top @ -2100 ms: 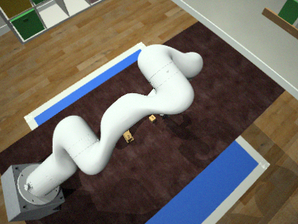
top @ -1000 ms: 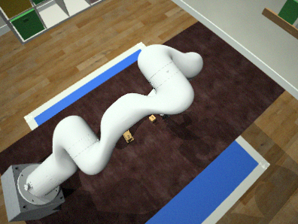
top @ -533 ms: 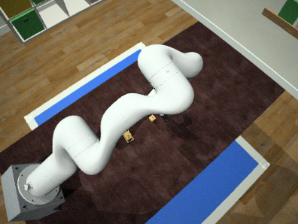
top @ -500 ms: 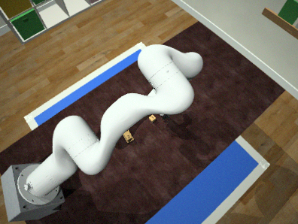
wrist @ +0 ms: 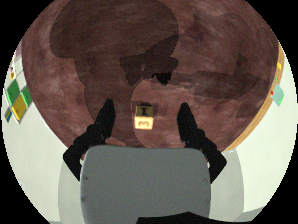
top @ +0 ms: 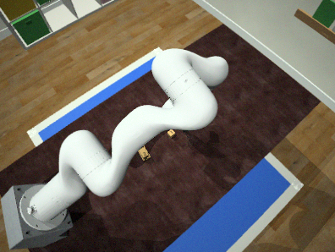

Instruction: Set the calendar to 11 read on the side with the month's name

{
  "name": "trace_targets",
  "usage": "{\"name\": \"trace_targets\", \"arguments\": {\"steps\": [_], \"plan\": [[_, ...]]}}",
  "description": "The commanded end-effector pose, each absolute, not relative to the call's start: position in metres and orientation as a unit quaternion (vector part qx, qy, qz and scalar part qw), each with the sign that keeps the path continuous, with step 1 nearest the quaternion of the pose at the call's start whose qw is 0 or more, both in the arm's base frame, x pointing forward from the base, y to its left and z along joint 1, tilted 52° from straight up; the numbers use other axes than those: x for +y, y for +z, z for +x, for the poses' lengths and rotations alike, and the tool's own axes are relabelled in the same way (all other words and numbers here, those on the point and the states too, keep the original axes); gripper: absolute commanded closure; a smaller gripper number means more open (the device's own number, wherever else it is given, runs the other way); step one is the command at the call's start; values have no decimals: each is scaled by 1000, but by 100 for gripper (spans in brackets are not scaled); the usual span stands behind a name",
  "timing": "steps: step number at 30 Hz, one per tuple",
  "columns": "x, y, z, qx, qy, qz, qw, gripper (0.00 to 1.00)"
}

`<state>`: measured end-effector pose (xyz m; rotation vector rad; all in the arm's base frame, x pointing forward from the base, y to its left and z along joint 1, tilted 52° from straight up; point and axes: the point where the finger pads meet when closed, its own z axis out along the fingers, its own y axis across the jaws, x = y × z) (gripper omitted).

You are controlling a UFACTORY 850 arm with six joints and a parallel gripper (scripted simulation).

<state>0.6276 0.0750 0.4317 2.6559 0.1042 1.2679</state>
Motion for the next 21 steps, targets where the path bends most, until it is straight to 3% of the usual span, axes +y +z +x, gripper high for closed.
{"name": "trace_targets", "arguments": {"steps": [1,21], "plan": [[76,435,624,35,428,898,98,0],[87,393,593,35,428,898,98,0]]}}
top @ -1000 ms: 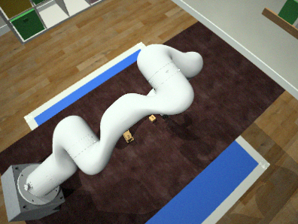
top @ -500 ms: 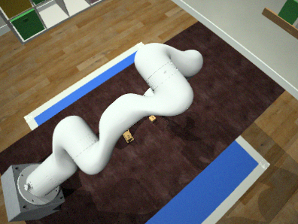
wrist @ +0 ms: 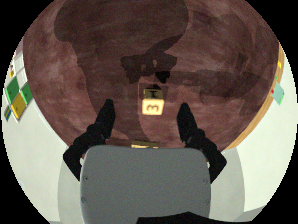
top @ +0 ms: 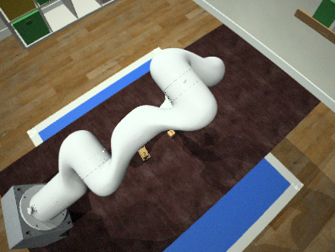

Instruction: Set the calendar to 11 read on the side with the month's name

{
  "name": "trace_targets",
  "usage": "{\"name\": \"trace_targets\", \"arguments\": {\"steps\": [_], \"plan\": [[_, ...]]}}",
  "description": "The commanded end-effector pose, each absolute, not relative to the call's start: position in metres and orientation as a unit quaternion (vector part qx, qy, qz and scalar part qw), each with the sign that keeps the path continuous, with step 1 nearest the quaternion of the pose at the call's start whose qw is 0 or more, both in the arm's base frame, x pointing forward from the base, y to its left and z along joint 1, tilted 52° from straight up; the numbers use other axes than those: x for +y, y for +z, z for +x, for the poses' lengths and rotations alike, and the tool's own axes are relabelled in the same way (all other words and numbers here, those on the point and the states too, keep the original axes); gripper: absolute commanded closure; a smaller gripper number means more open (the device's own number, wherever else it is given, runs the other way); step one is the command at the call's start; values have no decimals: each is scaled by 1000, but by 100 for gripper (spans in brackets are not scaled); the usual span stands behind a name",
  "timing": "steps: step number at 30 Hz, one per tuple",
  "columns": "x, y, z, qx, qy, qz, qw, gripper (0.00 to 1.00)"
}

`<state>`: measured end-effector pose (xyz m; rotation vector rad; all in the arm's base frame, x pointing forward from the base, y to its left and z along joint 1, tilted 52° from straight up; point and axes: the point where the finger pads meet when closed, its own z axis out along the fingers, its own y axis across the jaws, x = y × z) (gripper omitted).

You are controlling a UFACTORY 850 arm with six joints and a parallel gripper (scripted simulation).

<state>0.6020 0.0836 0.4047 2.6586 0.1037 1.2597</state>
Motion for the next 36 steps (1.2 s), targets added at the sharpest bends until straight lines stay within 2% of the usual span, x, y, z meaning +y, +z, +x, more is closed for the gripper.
{"name": "trace_targets", "arguments": {"steps": [1,36], "plan": [[88,391,592,35,428,898,98,0],[104,329,546,35,428,898,98,0]]}}
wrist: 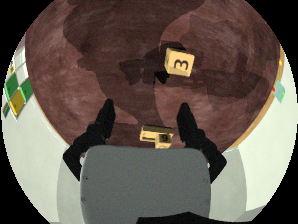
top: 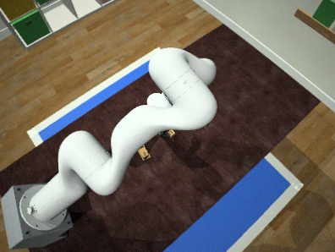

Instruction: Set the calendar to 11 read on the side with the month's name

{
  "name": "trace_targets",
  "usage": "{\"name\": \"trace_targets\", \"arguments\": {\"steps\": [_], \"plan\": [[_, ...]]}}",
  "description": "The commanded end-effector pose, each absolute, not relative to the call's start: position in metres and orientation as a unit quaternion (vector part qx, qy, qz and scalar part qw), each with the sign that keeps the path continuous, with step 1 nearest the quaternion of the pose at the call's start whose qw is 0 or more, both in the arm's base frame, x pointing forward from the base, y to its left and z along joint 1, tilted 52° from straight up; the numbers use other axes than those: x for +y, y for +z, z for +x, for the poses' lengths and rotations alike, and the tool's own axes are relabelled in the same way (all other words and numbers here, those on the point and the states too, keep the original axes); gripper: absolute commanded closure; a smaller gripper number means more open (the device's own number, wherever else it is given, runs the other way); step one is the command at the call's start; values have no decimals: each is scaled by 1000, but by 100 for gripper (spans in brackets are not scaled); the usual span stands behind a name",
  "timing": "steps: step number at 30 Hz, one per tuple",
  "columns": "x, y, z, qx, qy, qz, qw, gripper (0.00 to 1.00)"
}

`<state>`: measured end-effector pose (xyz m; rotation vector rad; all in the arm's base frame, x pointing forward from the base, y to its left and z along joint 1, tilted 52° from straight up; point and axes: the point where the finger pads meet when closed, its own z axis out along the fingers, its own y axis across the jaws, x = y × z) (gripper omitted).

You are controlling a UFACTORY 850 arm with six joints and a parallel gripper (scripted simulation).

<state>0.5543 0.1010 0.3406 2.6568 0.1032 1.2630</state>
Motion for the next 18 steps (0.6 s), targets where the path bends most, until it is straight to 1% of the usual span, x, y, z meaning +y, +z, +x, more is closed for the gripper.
{"name": "trace_targets", "arguments": {"steps": [1,18], "plan": [[105,326,543,35,428,898,98,0],[112,301,525,35,428,898,98,0]]}}
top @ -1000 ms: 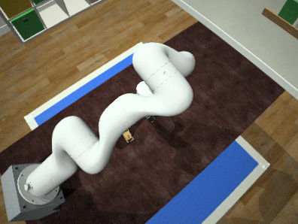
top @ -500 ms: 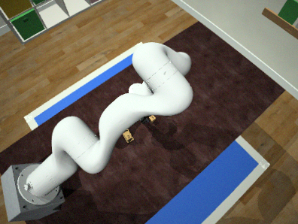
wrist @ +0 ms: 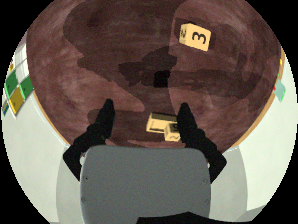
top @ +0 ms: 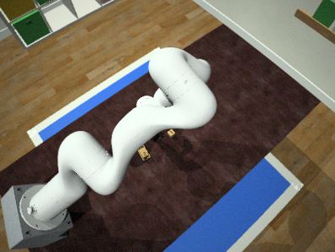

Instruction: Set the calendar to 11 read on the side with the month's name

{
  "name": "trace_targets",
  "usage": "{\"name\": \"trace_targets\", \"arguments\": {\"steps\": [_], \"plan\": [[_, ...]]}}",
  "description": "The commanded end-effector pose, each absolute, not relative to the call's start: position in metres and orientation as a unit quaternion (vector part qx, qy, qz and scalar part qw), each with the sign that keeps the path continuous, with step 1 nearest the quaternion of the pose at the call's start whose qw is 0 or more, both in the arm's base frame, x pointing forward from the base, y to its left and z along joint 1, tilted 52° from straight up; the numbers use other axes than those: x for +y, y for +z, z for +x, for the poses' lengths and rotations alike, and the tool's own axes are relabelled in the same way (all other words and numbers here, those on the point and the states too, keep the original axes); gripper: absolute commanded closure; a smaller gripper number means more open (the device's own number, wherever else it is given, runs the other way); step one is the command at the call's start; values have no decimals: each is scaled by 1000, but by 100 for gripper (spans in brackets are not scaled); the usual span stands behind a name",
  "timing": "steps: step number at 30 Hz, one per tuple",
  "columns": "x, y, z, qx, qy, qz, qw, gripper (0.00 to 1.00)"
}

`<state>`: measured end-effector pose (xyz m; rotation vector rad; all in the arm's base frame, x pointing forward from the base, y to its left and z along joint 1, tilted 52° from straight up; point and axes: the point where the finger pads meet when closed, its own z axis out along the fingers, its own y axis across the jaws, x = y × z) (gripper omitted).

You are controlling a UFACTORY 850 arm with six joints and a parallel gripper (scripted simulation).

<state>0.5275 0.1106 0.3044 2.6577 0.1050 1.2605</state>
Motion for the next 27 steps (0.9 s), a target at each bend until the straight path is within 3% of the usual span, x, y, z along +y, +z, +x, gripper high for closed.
{"name": "trace_targets", "arguments": {"steps": [1,27], "plan": [[112,301,525,35,428,898,98,0],[124,255,491,35,428,898,98,0]]}}
